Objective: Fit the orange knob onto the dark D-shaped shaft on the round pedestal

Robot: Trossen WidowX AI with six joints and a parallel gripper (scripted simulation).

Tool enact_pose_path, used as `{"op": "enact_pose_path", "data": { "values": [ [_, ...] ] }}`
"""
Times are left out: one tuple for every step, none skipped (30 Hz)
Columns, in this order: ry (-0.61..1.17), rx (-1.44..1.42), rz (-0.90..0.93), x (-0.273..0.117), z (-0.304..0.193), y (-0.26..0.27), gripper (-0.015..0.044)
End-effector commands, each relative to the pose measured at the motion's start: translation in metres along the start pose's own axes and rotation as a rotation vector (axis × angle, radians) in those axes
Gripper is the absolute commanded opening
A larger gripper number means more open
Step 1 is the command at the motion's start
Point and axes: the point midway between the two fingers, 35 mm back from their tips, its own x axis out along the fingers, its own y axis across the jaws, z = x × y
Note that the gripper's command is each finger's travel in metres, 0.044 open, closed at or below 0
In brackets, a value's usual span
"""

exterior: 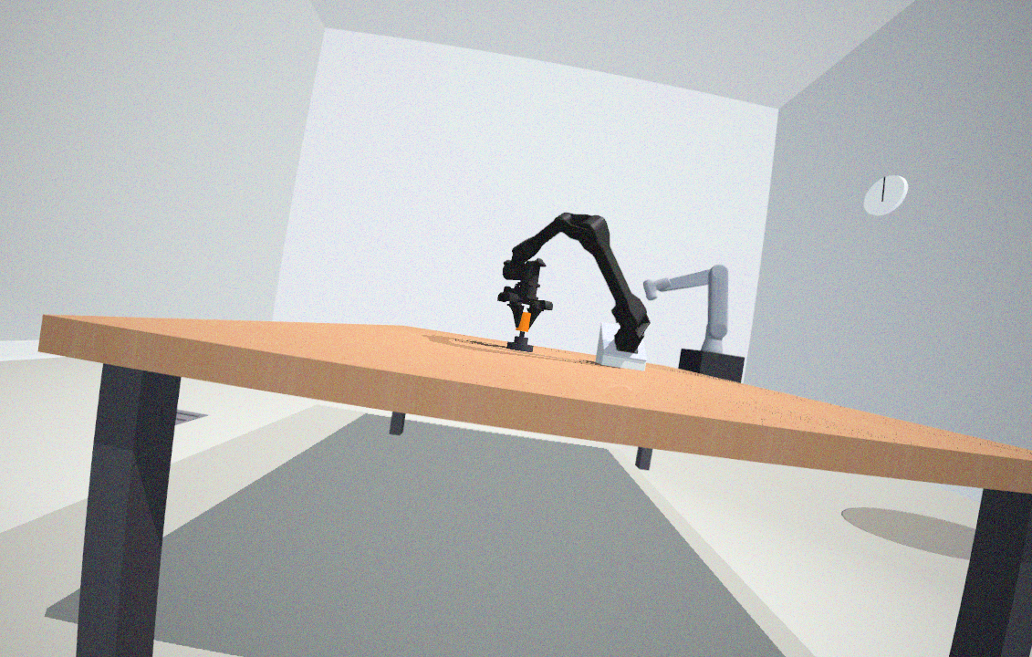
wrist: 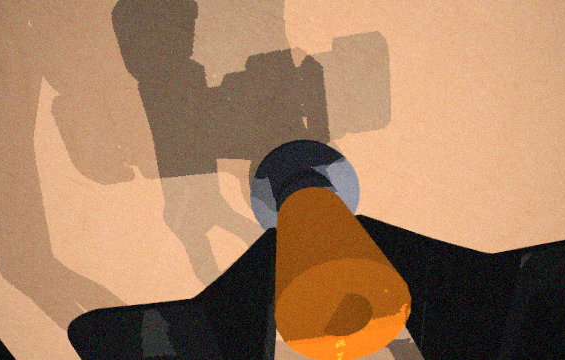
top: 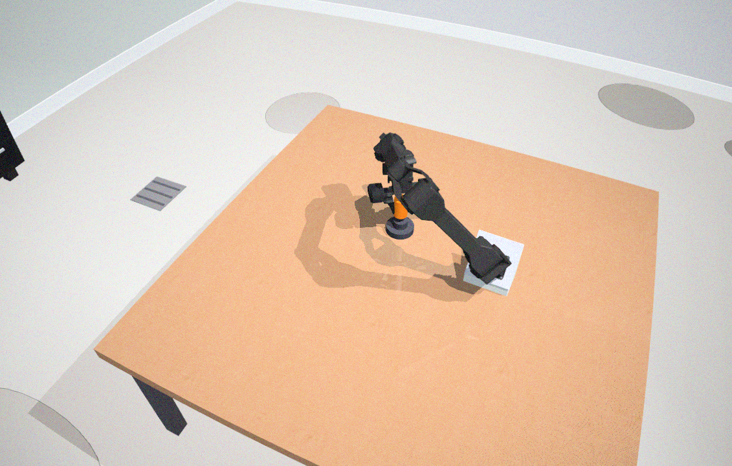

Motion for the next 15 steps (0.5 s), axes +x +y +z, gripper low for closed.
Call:
{"op": "enact_pose_path", "data": {
  "values": [
    [-0.006,0.001,0.004,0.0012,0.0022,0.0013,0.0],
    [-0.006,0.001,0.004,0.0009,0.0022,0.0013,0.0],
    [-0.006,0.001,0.004,0.0009,0.0024,0.0013,0.0],
    [-0.006,0.001,0.004,0.0009,0.0024,0.0013,0.0],
    [-0.006,0.001,0.004,0.0009,0.0024,0.0013,0.0],
    [-0.006,0.001,0.004,0.0009,0.0024,0.0013,0.0],
    [-0.006,0.001,0.004,0.0009,0.0024,0.0013,0.0],
    [-0.006,0.001,0.004,-0.0001,0.0026,0.0013,0.0],
    [-0.006,0.001,0.004,-0.0015,0.0026,0.0011,0.0],
    [-0.006,0.001,0.004,-0.002,0.0025,0.0011,0.0],
    [-0.006,0.001,0.004,-0.0025,0.0024,0.0012,0.0],
    [-0.006,0.001,0.004,-0.0031,0.0021,0.0012,0.0],
    [-0.006,0.001,0.004,-0.0036,0.0016,0.0012,0.0],
    [-0.006,0.01,0.004,-0.0037,0.0015,0.0012,0.0],
    [-0.006,0.027,0.004,-0.0038,0.0014,0.0012,0.0]
  ]
}}
